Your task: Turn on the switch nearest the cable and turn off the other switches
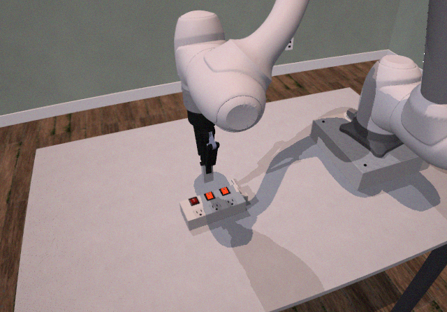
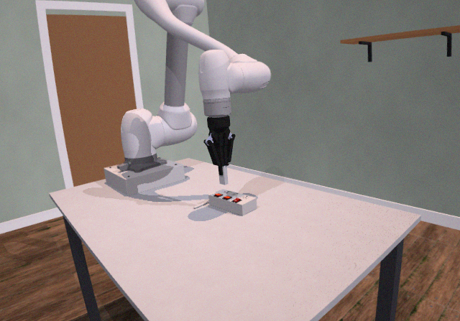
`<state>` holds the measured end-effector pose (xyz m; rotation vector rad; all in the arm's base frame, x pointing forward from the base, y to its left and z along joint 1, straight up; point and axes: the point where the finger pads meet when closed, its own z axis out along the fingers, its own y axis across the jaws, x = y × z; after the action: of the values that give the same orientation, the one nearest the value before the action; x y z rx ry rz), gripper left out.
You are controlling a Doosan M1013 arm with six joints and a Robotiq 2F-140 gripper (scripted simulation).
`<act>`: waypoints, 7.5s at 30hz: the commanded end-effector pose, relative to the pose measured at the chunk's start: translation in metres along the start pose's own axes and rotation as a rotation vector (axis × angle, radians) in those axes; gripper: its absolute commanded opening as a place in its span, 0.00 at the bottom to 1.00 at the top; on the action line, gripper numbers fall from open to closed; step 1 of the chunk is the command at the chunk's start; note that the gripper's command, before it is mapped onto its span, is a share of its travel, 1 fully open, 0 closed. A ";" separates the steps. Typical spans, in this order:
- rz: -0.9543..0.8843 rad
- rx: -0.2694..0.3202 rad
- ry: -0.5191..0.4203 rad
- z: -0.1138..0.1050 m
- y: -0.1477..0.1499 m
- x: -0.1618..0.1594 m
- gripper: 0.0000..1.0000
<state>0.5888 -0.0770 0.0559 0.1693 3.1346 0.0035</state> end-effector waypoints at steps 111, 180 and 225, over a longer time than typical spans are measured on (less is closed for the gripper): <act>0.000 0.000 0.000 0.044 0.001 -0.001 0.00; 0.000 0.000 0.000 0.018 0.001 -0.001 0.00; 0.000 0.000 0.000 -0.051 0.001 -0.001 1.00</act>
<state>0.5903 -0.0764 0.0960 0.1692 3.1344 0.0036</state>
